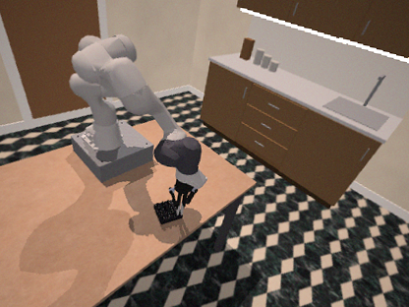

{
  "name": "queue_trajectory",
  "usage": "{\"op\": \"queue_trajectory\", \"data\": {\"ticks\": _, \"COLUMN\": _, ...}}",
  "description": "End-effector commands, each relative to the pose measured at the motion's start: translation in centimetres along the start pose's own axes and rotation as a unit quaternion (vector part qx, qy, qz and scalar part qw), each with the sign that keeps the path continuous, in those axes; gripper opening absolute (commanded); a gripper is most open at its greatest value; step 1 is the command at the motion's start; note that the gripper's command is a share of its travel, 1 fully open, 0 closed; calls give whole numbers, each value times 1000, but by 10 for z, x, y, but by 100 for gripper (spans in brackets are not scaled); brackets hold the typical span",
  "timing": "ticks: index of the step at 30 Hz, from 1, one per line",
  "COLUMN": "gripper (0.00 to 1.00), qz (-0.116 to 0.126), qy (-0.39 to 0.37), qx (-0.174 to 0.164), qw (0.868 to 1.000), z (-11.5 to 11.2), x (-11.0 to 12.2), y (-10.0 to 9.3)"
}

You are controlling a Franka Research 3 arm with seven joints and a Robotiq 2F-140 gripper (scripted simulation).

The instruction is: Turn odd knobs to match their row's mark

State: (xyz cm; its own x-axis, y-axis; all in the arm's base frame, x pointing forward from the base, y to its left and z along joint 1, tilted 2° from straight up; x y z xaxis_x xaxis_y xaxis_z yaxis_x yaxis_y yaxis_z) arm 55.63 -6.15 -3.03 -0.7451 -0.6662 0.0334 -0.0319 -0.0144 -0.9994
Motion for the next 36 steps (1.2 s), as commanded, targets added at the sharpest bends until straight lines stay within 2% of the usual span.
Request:
{"op": "queue_trajectory", "data": {"ticks": 1, "gripper": 5, "qz": 2, "qy": 78, "qx": 3, "qw": 997, "z": 1, "x": 0, "y": 0}}
{"op": "queue_trajectory", "data": {"ticks": 21, "gripper": 5, "qz": 3, "qy": 222, "qx": 3, "qw": 975, "z": 1, "x": 0, "y": 0}}
{"op": "queue_trajectory", "data": {"ticks": 36, "gripper": 5, "qz": 3, "qy": 356, "qx": 3, "qw": 934, "z": 1, "x": 0, "y": 0}}
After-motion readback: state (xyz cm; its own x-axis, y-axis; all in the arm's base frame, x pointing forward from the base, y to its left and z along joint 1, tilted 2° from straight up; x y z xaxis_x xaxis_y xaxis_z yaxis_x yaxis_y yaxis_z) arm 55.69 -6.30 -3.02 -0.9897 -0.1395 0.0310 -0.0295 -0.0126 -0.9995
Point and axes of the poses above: the point where the finger pads meet when closed, its own y axis out along the fingers, its own x axis across the jaws, z = x × y, the point moved 3 cm from there along -y, back along the fingers, and after that the axes turned 5 degrees about y, right-handed, at the moved point
